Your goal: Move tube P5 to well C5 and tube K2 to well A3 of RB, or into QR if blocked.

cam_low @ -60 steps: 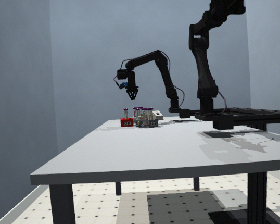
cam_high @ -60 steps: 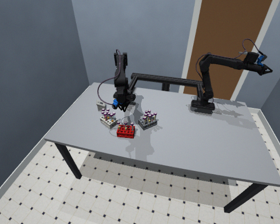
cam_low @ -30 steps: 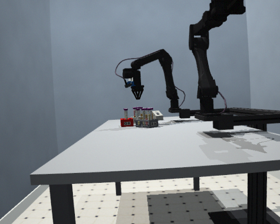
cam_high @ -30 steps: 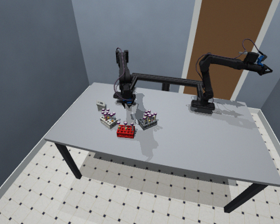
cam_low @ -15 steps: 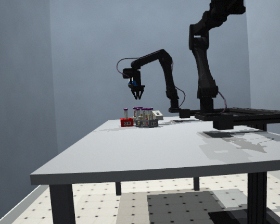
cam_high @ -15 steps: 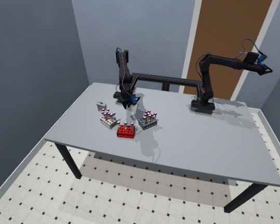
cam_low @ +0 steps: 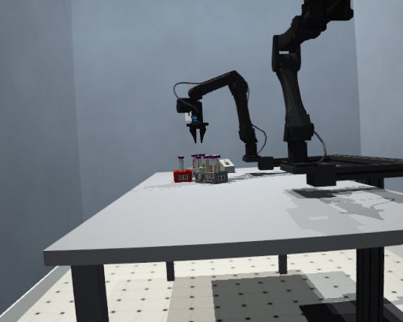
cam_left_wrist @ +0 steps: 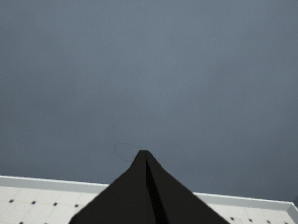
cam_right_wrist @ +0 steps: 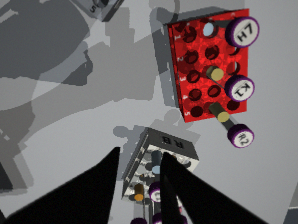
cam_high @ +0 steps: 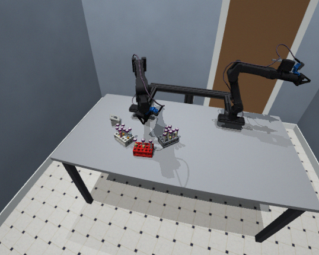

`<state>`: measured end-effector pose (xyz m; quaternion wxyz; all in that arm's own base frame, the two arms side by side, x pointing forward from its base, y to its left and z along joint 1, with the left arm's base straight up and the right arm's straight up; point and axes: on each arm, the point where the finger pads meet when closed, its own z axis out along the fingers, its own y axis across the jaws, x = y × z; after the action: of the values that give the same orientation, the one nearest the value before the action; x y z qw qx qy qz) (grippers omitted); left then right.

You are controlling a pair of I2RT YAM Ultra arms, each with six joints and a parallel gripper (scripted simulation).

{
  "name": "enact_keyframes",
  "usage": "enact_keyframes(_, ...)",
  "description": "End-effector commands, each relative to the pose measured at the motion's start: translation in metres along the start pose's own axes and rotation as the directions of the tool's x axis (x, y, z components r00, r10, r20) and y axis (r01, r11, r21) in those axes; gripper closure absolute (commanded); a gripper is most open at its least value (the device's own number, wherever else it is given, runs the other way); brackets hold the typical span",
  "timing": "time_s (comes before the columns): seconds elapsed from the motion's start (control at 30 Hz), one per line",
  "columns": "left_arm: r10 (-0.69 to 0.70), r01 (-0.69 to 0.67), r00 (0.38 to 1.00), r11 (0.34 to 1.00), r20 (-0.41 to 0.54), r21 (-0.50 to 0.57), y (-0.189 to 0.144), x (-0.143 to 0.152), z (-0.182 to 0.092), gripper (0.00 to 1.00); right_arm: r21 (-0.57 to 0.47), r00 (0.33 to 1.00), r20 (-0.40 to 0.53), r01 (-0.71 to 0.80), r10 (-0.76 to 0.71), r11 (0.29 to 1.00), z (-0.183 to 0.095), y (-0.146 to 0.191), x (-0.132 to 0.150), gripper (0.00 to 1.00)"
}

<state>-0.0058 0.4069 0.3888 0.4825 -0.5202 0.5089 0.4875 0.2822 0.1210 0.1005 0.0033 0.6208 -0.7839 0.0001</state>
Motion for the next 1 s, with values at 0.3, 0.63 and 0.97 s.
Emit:
enact_keyframes(0.3, 0.006, -0.006, 0.998, 1.0, 0.059, 0.0, 0.002, -0.026, -0.011, 1.0, 0.001, 0.975, 0.011, 0.221, -0.221, 0.975, -0.003, 0.011, -0.031, 0.7)
enact_keyframes(0.63, 0.006, -0.006, 0.998, 1.0, 0.059, 0.0, 0.002, -0.026, -0.011, 1.0, 0.004, 0.975, 0.002, 0.221, -0.221, 0.975, -0.005, 0.033, -0.069, 0.7)
enact_keyframes(0.97, 0.006, -0.006, 0.998, 1.0, 0.059, 0.0, 0.002, -0.026, -0.011, 1.0, 0.002, 0.975, 0.005, 0.221, -0.221, 0.975, -0.006, 0.061, -0.115, 0.7)
